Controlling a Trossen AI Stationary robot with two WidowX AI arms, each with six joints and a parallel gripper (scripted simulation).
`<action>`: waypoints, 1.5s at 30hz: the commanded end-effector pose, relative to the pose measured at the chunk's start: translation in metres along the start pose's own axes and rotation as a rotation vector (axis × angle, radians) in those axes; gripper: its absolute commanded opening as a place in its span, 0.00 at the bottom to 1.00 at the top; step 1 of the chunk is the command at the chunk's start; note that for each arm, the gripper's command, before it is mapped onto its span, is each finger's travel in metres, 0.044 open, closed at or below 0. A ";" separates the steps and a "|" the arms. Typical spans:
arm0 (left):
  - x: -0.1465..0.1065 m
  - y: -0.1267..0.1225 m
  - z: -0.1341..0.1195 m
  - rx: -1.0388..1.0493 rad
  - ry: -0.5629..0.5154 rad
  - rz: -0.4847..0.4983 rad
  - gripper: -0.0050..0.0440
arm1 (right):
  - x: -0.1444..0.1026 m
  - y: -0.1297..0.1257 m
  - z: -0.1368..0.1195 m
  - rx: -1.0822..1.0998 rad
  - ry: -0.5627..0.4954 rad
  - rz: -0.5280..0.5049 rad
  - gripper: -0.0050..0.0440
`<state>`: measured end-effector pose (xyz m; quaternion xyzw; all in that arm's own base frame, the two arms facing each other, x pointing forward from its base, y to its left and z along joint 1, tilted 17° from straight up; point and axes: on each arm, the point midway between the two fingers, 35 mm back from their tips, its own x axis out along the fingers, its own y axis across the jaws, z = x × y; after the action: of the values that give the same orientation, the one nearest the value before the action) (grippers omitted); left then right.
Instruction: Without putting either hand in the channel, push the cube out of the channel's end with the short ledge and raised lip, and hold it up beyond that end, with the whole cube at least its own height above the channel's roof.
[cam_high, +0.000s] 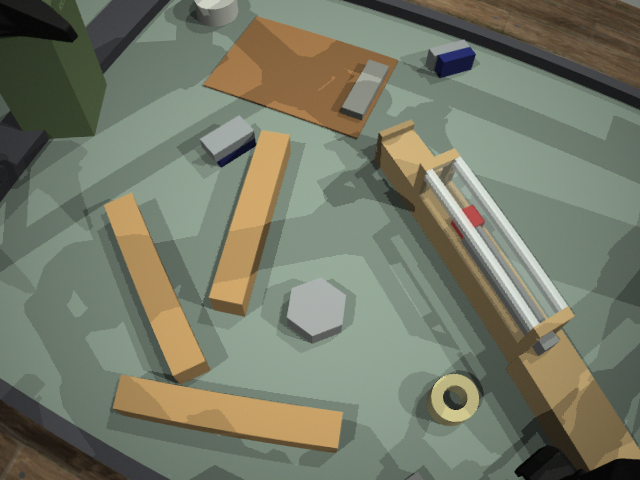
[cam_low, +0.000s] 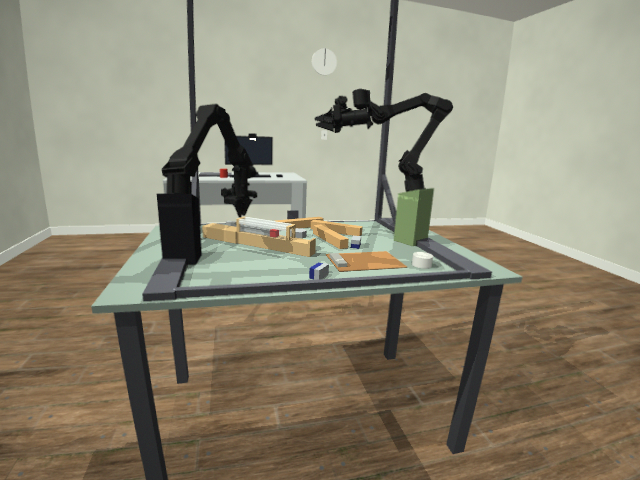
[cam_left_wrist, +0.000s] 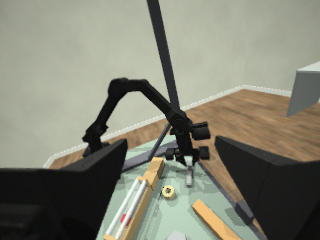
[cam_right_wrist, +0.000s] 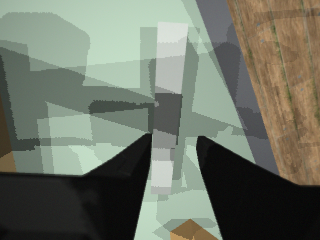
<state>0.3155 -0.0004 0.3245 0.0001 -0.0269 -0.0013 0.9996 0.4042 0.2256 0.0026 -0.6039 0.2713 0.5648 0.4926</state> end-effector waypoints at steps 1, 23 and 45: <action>-0.001 0.000 0.007 0.003 -0.017 0.001 0.92 | -0.003 -0.003 0.000 0.002 0.001 -0.016 0.41; -0.001 0.000 0.007 0.003 -0.017 0.001 0.92 | 0.041 -0.001 0.000 0.003 0.001 -0.013 0.41; -0.001 0.000 0.007 0.003 -0.017 0.001 0.92 | 0.032 -0.004 0.001 0.001 0.000 -0.024 0.10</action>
<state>0.3155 -0.0004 0.3245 0.0001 -0.0269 -0.0013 0.9996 0.4099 0.2332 -0.0420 -0.6026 0.2748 0.5666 0.4902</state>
